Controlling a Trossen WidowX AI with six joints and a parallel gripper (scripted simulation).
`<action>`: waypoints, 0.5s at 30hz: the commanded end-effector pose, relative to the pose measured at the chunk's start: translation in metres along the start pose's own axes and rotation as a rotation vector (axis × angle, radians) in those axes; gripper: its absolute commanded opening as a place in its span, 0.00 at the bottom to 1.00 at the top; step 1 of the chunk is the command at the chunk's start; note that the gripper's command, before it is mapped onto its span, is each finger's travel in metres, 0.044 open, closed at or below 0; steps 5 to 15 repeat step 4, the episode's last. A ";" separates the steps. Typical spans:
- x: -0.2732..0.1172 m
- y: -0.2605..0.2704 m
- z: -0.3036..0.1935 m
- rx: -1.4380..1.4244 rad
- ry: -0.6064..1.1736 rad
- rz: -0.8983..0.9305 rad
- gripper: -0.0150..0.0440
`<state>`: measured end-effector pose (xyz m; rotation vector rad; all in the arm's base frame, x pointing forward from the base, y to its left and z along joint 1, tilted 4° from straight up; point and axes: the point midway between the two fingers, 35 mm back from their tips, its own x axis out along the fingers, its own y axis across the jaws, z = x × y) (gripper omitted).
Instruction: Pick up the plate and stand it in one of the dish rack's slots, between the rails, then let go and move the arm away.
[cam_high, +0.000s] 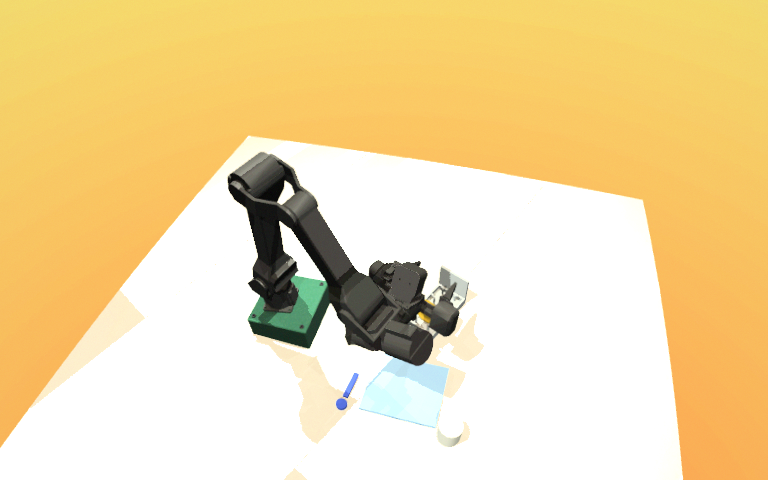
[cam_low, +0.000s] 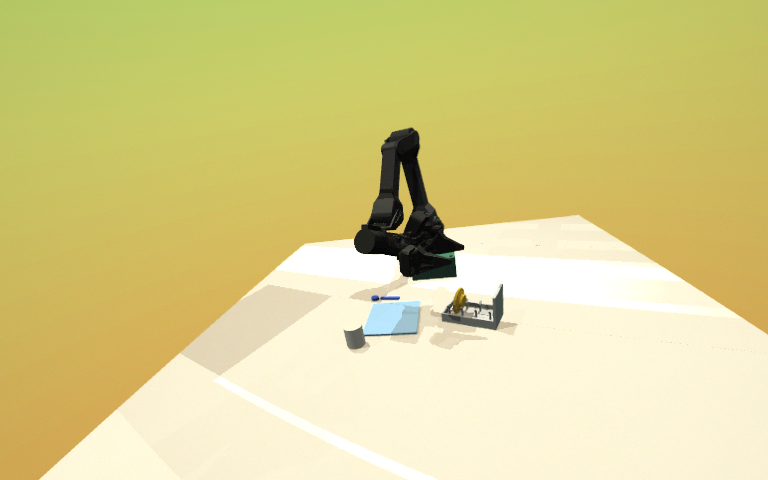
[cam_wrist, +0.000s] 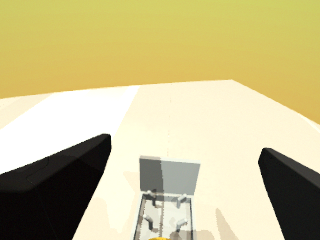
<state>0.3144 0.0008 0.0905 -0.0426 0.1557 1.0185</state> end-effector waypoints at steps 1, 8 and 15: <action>0.000 -0.004 0.003 0.048 0.052 -0.013 0.93; 0.001 -0.009 0.002 0.119 0.125 -0.033 0.93; 0.001 -0.009 0.002 0.119 0.125 -0.033 0.93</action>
